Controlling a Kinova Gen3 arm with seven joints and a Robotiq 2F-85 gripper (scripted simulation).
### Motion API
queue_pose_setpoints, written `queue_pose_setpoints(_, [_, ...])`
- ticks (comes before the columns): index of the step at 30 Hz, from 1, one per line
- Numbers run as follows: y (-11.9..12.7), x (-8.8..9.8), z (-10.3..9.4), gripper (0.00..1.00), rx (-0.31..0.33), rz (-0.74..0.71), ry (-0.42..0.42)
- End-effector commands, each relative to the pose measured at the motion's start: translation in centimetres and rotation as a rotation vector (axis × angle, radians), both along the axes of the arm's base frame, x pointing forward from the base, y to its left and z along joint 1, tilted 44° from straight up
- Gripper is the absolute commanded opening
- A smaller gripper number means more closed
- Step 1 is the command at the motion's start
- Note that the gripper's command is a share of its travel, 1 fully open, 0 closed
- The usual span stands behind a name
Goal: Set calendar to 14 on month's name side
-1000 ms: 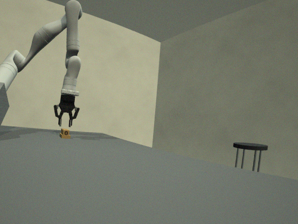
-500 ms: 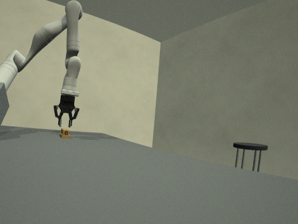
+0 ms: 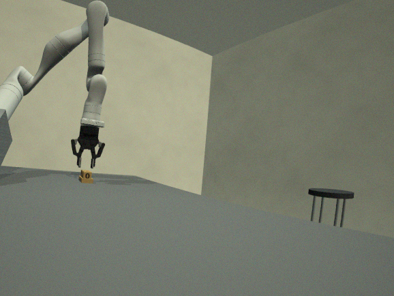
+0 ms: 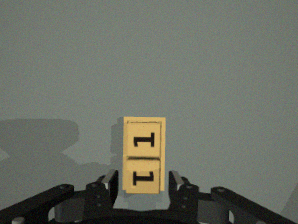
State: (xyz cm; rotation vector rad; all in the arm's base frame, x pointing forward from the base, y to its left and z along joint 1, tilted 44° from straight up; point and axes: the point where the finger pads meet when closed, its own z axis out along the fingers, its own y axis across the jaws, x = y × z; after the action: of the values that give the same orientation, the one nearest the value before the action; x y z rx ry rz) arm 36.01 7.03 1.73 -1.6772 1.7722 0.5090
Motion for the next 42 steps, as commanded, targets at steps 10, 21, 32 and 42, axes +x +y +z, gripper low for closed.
queue_pose_setpoints(10, [0.0, 0.0, 0.0, 0.48, -0.001, -0.001, -0.001])
queue_pose_setpoints(21, [0.1, 0.1, -0.2, 0.48, -0.001, -0.001, -0.001])
queue_pose_setpoints(32, [1.3, 0.4, -1.5, 0.48, -0.001, -0.001, -0.001])
queue_pose_setpoints(42, [1.9, 0.6, -2.1, 0.48, -0.001, -0.001, -0.001])
